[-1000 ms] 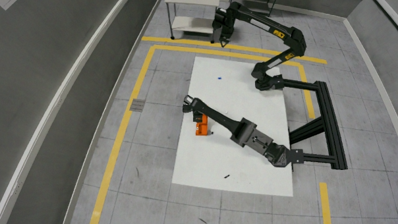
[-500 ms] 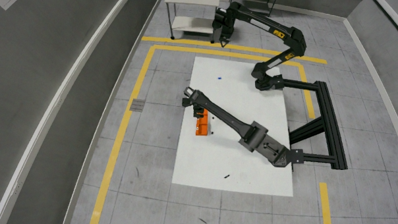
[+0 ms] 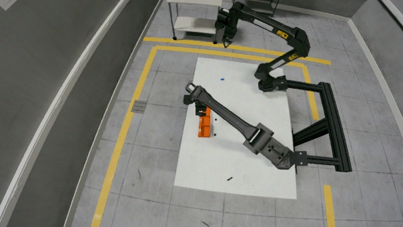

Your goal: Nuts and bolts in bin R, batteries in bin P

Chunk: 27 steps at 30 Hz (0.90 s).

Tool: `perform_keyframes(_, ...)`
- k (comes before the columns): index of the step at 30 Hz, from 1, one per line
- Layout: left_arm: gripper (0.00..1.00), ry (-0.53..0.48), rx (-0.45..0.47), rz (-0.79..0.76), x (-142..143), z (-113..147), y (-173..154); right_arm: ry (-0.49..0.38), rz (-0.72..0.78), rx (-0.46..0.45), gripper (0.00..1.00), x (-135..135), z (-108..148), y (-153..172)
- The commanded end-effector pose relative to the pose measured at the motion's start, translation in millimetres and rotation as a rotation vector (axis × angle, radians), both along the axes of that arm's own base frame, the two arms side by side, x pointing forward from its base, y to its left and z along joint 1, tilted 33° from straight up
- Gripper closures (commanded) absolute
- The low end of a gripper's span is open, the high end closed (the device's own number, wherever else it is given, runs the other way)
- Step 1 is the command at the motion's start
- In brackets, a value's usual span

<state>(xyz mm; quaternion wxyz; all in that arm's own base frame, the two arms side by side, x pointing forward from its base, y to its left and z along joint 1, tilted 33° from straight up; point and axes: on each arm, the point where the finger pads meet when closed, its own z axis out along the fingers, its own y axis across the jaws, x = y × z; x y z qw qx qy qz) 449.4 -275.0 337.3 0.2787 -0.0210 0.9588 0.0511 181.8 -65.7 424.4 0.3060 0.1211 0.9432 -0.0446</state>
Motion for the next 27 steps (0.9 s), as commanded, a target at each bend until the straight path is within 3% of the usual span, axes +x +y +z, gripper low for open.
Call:
perform_keyframes(1, 0.0, -0.03, -0.027, 0.006, 3, 17, -2, -0.035, 0.01, -0.015, 0.0, 0, 21, 3)
perform_keyframes(14, 0.0, -0.04, -0.039, 0.027, 13, 20, 1, -0.035, 0.01, -0.015, 0.0, 0, 21, 3)
perform_keyframes(16, 0.0, -0.03, -0.027, 0.006, 4, 17, -2, -0.035, 0.01, -0.015, 0.0, 0, 21, 3)
perform_keyframes(17, 0.77, -0.039, -0.065, 0.071, 1, 12, 16, -0.035, 0.01, -0.015, 0.0, 0, 21, 3)
perform_keyframes(20, 0.77, -0.044, -0.092, 0.112, -2, 8, 23, -0.035, 0.01, -0.015, 0.0, 0, 21, 3)
perform_keyframes(27, 0.77, -0.043, -0.193, 0.284, -20, -18, 72, -0.035, 0.01, -0.015, 0.0, 0, 21, 3)
